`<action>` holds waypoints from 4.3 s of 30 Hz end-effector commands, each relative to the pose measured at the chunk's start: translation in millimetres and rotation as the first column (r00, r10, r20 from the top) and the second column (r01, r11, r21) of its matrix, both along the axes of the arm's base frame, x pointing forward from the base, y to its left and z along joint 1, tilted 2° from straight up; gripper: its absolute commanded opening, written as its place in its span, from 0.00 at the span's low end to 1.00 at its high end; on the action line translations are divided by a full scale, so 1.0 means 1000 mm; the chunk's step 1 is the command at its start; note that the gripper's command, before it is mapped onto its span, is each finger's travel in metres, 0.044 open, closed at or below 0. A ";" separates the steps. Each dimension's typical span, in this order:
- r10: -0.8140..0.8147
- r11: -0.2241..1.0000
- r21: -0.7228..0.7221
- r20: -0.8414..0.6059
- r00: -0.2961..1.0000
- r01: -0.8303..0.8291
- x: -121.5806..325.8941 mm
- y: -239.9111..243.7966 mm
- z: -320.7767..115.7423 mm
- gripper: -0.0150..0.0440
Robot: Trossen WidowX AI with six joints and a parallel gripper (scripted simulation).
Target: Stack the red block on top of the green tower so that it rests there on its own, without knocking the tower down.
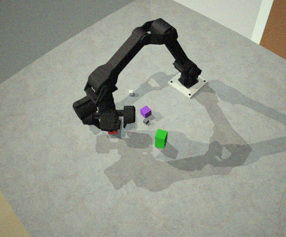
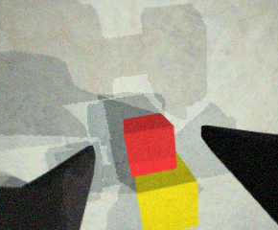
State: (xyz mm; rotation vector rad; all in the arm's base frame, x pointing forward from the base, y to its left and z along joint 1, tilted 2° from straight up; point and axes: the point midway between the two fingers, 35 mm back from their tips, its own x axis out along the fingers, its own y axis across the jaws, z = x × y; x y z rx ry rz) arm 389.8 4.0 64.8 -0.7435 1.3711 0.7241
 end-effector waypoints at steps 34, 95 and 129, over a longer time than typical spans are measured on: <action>-0.002 1.000 -0.003 -0.005 1.000 0.002 -0.001 0.000 -0.010 0.44; -0.002 1.000 0.009 -0.013 1.000 0.002 -0.078 0.118 0.107 0.25; -0.001 1.000 0.014 -0.016 1.000 0.002 -0.114 0.159 0.056 0.25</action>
